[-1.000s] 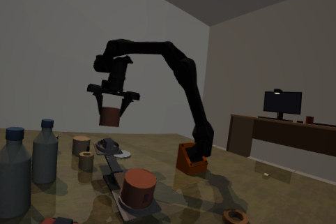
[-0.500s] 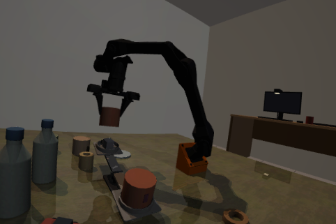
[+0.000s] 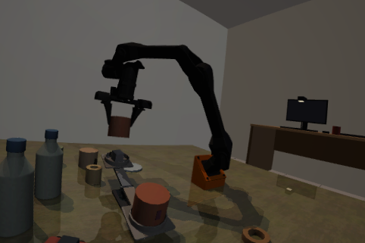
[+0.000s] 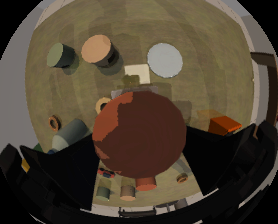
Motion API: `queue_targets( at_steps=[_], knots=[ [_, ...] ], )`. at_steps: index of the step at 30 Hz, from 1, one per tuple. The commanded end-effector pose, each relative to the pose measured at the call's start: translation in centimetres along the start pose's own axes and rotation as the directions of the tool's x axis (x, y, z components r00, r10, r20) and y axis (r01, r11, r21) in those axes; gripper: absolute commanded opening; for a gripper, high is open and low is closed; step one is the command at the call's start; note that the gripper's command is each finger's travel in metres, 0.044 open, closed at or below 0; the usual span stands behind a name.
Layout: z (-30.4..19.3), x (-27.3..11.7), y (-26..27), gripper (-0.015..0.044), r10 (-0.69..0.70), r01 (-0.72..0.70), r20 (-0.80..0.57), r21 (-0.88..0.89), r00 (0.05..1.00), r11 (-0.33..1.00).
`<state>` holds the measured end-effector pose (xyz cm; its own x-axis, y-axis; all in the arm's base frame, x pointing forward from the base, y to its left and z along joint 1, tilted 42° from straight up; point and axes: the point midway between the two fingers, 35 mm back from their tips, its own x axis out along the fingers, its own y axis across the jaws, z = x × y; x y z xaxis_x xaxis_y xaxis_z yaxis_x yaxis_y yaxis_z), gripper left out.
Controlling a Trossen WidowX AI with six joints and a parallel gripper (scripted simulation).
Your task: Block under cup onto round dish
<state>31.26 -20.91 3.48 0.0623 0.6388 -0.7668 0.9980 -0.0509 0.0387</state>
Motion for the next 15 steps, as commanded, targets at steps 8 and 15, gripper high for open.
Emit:
queue_targets(
  at_steps=[8,15],
  knots=[
    [9.2,3.0,-8.3,0.0000,-0.019,0.019,0.022,-0.013,1.000,1.000],
    [13.5,6.4,-15.4,0.0000,-0.036,0.036,0.011,-0.035,0.999,0.999]
  ],
)
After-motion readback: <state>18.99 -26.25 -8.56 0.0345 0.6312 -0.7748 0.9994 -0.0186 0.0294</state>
